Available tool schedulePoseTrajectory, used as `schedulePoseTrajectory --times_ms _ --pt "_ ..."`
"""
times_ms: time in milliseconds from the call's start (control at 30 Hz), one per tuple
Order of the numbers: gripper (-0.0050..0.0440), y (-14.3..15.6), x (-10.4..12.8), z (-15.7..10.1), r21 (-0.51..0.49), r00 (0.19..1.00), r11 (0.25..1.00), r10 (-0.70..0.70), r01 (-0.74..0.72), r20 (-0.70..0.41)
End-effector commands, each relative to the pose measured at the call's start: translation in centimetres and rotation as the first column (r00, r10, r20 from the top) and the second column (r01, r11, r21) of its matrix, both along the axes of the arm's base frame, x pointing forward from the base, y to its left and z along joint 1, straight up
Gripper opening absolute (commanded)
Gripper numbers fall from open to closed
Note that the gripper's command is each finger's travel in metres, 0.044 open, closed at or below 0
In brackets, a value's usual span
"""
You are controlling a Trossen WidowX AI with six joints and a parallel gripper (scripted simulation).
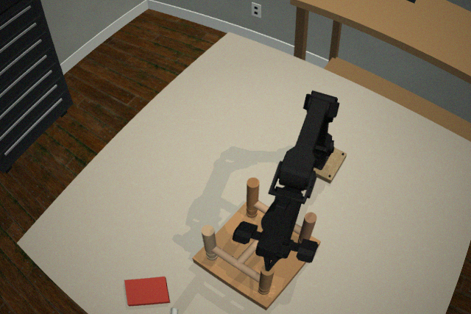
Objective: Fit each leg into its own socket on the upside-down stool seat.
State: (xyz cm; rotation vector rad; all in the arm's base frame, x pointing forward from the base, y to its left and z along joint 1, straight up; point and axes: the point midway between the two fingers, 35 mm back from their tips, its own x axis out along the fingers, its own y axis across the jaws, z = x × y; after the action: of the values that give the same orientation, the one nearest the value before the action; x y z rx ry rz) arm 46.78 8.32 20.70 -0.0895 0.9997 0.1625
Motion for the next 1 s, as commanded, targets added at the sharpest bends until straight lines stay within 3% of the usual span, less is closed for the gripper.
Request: schedulePoseTrajectory --times_ms 0,967 --pt "0.0000 -0.1 -0.3 -1.8 -0.008 0.999 1.000 -0.003 0.003 -0.042" --pt "0.0000 0.0 0.0 1.9 -0.002 1.000 1.000 -0.001 0.001 -0.009"
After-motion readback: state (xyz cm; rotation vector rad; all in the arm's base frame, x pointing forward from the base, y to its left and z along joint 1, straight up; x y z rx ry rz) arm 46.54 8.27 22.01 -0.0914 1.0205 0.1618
